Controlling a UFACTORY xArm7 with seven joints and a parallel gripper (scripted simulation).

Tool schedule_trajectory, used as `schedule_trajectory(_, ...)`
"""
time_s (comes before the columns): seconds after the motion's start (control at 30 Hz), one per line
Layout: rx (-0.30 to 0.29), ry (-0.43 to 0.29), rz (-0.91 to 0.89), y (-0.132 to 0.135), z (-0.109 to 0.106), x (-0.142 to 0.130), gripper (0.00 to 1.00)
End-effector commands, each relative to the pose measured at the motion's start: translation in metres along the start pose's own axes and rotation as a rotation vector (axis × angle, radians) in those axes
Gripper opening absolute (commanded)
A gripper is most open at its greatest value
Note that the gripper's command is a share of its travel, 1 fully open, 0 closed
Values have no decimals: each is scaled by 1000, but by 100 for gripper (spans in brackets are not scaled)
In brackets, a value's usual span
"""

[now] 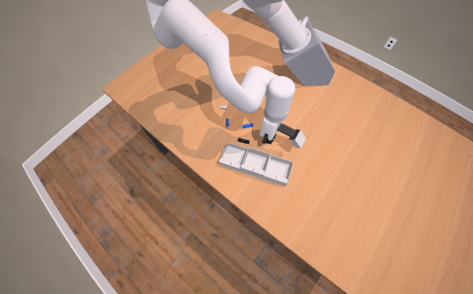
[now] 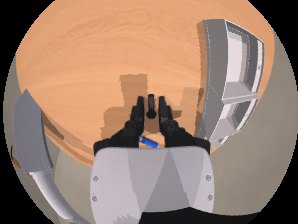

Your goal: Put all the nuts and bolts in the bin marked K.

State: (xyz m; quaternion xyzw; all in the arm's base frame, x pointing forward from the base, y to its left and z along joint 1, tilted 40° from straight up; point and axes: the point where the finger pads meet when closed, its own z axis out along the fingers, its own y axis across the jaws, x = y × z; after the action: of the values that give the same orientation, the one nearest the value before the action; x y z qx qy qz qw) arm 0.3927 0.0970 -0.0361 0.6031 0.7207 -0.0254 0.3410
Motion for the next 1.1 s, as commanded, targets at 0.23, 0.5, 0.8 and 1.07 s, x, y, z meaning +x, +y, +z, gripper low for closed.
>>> schedule_trajectory(0.23,-3,2,-1,1,-1,1,0)
schedule_trajectory(0.5,-3,2,-1,1,-1,1,0)
schedule_trajectory(0.8,-3,2,-1,1,-1,1,0)
schedule_trajectory(1.07,-2,2,-1,1,-8,1,0)
